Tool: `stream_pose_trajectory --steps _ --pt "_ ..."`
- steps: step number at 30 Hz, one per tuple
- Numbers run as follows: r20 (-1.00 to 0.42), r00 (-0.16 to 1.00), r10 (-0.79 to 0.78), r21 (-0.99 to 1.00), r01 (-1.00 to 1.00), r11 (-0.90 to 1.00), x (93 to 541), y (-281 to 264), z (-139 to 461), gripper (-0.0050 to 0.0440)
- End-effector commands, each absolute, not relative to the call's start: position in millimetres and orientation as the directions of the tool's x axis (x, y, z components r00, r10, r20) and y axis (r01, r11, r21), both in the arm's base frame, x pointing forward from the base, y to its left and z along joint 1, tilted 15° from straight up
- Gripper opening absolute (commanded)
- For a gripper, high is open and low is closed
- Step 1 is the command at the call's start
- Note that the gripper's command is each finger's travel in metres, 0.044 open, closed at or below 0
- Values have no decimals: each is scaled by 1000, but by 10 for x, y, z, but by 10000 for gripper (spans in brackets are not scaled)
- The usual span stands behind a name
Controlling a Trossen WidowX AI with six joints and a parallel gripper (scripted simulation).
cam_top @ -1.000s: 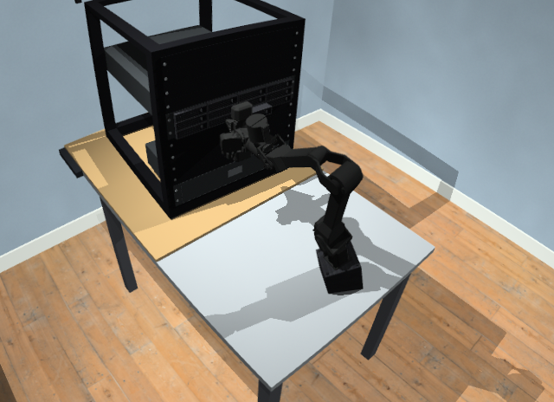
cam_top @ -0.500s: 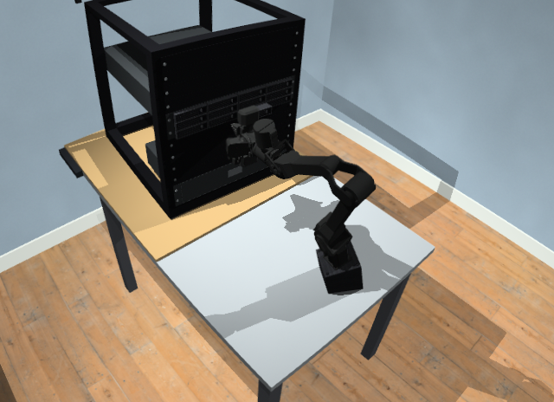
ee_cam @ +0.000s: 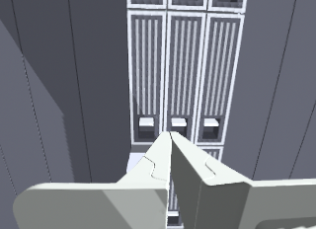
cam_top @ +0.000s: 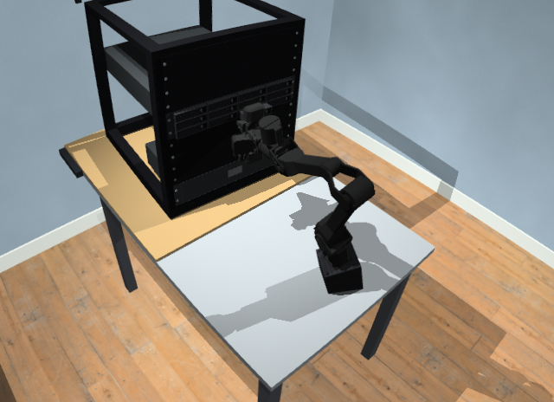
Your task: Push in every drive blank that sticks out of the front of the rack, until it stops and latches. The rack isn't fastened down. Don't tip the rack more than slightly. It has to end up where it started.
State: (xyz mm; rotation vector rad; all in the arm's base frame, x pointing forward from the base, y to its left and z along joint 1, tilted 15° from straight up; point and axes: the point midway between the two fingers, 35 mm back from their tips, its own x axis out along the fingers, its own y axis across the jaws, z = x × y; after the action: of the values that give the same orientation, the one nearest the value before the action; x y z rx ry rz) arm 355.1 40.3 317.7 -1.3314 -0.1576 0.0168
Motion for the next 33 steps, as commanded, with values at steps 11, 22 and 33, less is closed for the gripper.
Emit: stream_pose_trajectory --steps 11,22,33 --pt "118 988 101 -966 90 241 3523 -132 3311 -50" --pt "118 988 101 -966 90 241 3525 -499 3372 -50" --pt "118 988 101 -966 90 241 3525 -606 3390 -50"
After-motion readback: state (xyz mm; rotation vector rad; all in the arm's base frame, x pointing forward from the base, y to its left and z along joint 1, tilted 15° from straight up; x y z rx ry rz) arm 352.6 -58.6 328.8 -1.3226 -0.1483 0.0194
